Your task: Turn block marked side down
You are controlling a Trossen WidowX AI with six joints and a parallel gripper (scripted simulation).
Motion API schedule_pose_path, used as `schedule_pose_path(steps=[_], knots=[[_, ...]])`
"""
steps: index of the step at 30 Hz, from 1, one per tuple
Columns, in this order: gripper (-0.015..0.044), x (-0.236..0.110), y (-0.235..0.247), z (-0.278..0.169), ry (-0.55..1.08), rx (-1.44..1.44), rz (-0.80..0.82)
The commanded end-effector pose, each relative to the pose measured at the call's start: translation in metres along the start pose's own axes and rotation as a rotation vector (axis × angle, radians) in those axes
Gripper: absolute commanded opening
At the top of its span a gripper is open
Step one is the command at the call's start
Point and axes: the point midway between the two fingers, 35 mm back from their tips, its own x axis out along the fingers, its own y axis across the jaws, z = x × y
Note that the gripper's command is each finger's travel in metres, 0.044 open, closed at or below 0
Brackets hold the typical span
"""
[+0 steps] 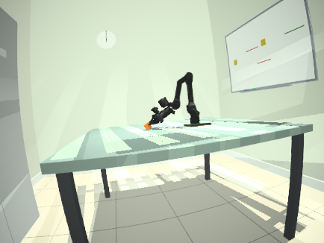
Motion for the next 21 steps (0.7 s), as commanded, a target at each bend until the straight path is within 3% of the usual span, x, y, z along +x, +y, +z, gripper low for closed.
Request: schedule_pose_path(steps=[1, 6, 21], knots=[[0.0315, -0.0001, 0.0003, 0.0001, -0.001, -0.004, 0.003], [0.0440, -0.0001, 0.0003, 0.0001, -0.001, -0.004, 0.003], [0.0440, -0.0001, 0.0003, 0.0001, -0.001, -0.004, 0.003]])
